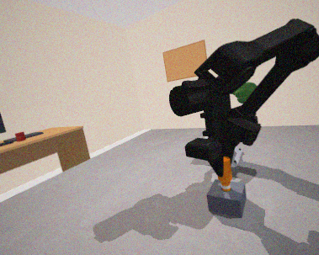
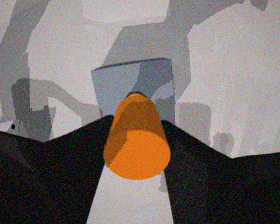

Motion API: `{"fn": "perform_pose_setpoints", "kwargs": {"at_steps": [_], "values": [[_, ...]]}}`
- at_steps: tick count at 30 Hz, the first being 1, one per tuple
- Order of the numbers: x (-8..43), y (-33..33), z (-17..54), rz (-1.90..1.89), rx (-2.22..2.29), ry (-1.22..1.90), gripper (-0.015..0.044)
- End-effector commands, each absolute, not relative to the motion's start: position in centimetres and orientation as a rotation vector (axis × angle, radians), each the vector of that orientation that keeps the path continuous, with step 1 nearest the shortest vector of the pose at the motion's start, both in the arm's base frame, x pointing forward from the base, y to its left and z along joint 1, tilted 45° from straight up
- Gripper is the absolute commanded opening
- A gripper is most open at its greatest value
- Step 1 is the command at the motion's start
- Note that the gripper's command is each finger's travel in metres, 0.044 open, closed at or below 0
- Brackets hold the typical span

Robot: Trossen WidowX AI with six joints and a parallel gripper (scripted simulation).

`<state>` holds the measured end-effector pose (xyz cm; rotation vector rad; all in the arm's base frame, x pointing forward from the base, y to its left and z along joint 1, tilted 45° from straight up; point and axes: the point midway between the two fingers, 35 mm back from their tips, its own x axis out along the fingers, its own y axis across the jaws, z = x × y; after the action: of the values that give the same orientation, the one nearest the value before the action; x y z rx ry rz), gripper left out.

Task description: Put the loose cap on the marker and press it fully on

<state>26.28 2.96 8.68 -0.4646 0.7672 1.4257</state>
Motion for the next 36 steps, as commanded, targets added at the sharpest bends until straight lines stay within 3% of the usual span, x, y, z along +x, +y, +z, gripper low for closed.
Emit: {"fn": "perform_pose_setpoints", "kwargs": {"at_steps": [1, 17, 33, 36], "values": [[26.17, 3.45, 8.13, 1.428, -0.454, 0.771, 0.0000], [26.14, 3.52, 8.08, 1.428, -0.454, 0.771, 0.0000], [26.17, 3.43, 8.09, 1.429, -0.461, 0.772, 0.0420], [26.21, 3.29, 8.22, 1.429, -0.461, 0.772, 0.0440]]}}
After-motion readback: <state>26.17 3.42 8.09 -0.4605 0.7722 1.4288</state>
